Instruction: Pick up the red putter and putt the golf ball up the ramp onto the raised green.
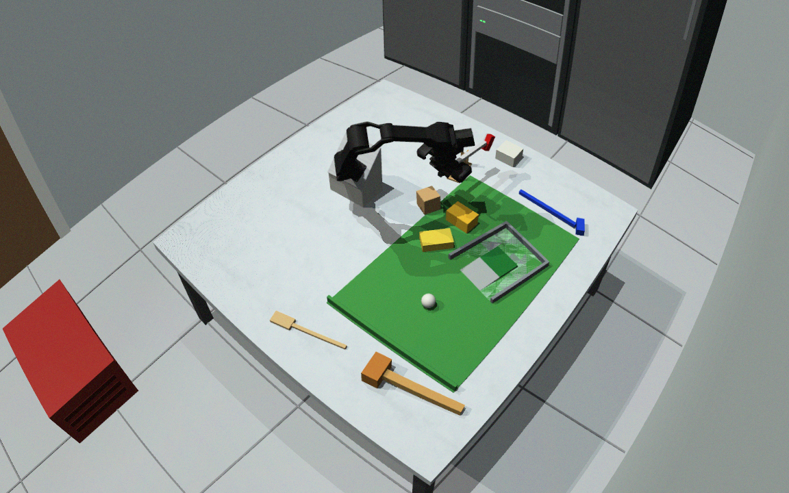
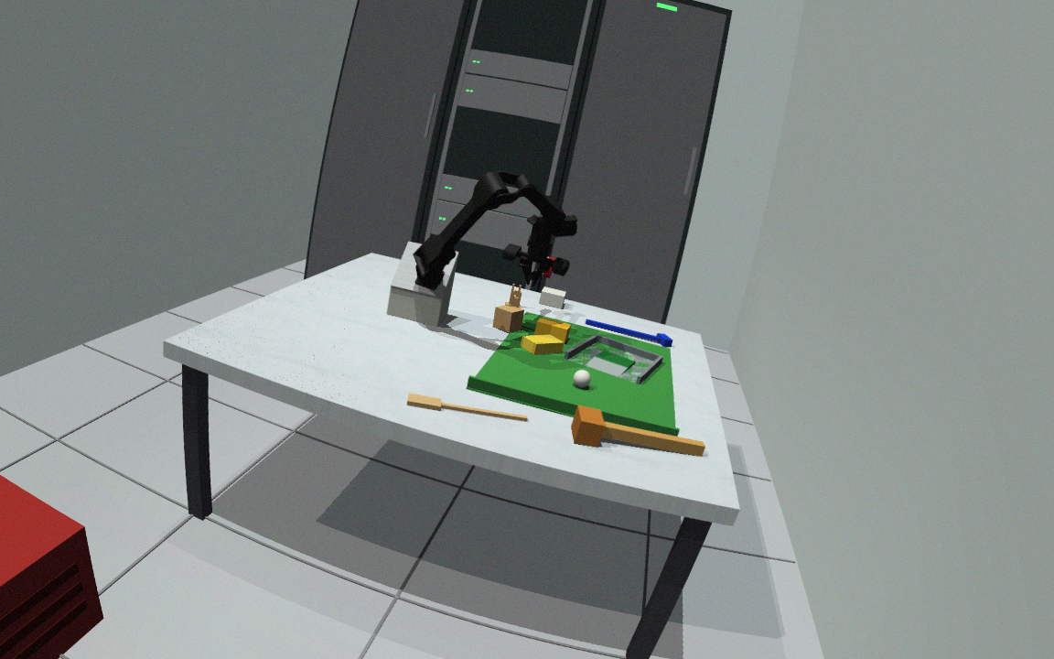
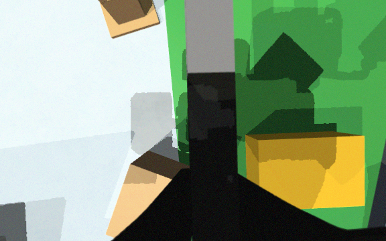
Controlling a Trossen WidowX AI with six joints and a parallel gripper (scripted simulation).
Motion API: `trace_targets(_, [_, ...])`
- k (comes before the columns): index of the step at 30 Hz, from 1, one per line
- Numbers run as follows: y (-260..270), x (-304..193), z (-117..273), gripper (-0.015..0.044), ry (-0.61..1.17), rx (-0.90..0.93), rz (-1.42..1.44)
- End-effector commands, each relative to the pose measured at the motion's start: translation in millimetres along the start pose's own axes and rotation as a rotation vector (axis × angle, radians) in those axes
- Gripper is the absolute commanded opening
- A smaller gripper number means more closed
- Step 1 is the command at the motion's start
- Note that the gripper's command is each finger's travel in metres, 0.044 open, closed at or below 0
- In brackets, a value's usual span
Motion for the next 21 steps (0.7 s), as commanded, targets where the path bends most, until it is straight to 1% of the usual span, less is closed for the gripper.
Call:
trace_targets(1, [-13.0,-30.1,14.7,0.0,0.003,-0.02,-0.169])
trace_targets(11, [-29.2,-96.9,38.7,0.0,0.023,-0.057,-0.528])
trace_targets(21, [-30.2,-163.1,57.9,0.0,0.049,-0.103,-0.89])
Point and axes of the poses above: the point midway between the two fingers, 35 mm back from their tips, its own z axis back along the fingers, its own y axis across the jaws, x = y × z, the point moved 9 cm from there along z, back along the fingers, and after that the axes turned 7 degrees about z, right-handed, at the moved point
